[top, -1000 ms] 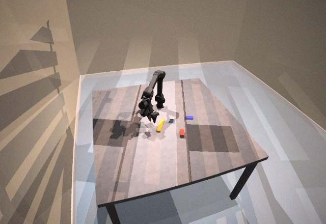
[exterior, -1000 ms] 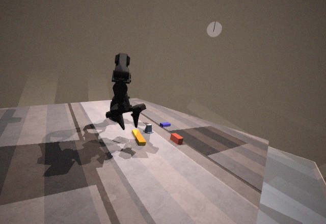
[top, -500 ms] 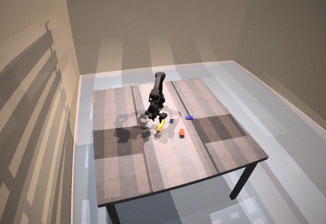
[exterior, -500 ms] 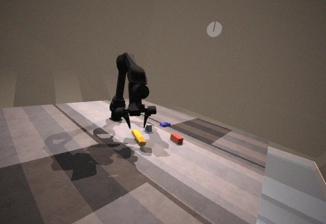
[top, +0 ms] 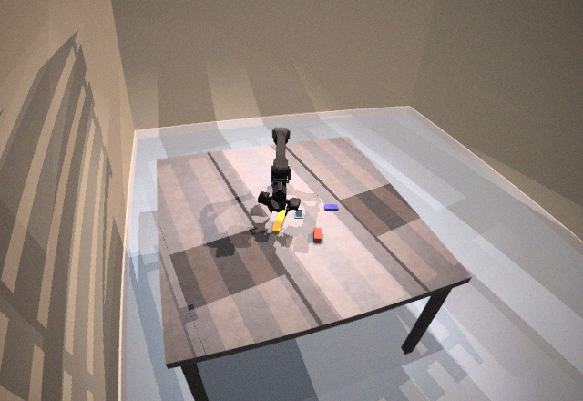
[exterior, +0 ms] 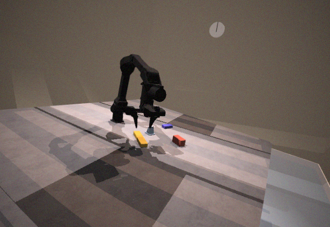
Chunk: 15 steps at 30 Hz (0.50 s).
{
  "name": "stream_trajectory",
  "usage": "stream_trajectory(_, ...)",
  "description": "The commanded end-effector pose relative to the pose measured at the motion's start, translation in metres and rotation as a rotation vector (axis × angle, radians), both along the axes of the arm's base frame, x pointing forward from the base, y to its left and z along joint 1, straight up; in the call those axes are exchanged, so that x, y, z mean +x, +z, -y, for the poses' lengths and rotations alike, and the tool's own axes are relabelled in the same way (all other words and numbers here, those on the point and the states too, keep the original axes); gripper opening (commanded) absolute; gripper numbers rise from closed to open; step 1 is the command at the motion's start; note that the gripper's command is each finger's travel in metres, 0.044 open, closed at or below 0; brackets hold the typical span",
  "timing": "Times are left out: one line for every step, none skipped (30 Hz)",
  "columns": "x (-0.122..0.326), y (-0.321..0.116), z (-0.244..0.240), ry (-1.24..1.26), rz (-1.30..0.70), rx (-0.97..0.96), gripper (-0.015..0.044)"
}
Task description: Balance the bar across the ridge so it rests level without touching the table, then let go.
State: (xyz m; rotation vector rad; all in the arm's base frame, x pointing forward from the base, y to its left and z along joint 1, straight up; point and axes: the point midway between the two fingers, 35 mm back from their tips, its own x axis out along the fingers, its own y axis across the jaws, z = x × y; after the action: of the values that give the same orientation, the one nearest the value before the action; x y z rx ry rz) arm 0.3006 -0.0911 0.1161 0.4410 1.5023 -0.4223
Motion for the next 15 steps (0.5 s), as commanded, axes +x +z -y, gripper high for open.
stream_trajectory(0.002,-0.001,0.0,0.016,-0.001,-0.013,0.0315)
stream_trajectory(0.003,-0.005,0.001,0.016,-0.001,-0.013,0.0315)
stream_trajectory(0.003,-0.009,0.001,0.016,-0.001,-0.013,0.0315)
stream_trajectory(0.003,-0.015,0.001,0.016,-0.001,-0.013,0.0315)
stream_trajectory(0.003,-0.021,0.001,0.016,-0.001,-0.013,0.0315)
stream_trajectory(0.003,-0.027,0.001,0.016,-0.001,-0.013,0.0315)
stream_trajectory(0.003,-0.033,0.001,0.016,-0.001,-0.013,0.0315)
stream_trajectory(0.003,-0.038,0.001,0.016,-0.001,-0.013,0.0315)
stream_trajectory(0.003,-0.041,0.001,0.016,-0.001,-0.013,0.0315)
stream_trajectory(0.003,-0.042,0.001,0.016,-0.001,-0.013,0.0315)
stream_trajectory(0.003,-0.042,0.001,0.016,-0.001,-0.013,0.0315)
stream_trajectory(0.003,-0.042,0.001,0.016,-0.001,-0.013,0.0315)
stream_trajectory(0.003,-0.042,0.001,0.016,-0.001,-0.013,0.0315)
stream_trajectory(0.003,-0.043,0.001,0.016,-0.001,-0.013,0.0315)
stream_trajectory(0.003,-0.043,0.001,0.016,-0.001,-0.013,0.0315)
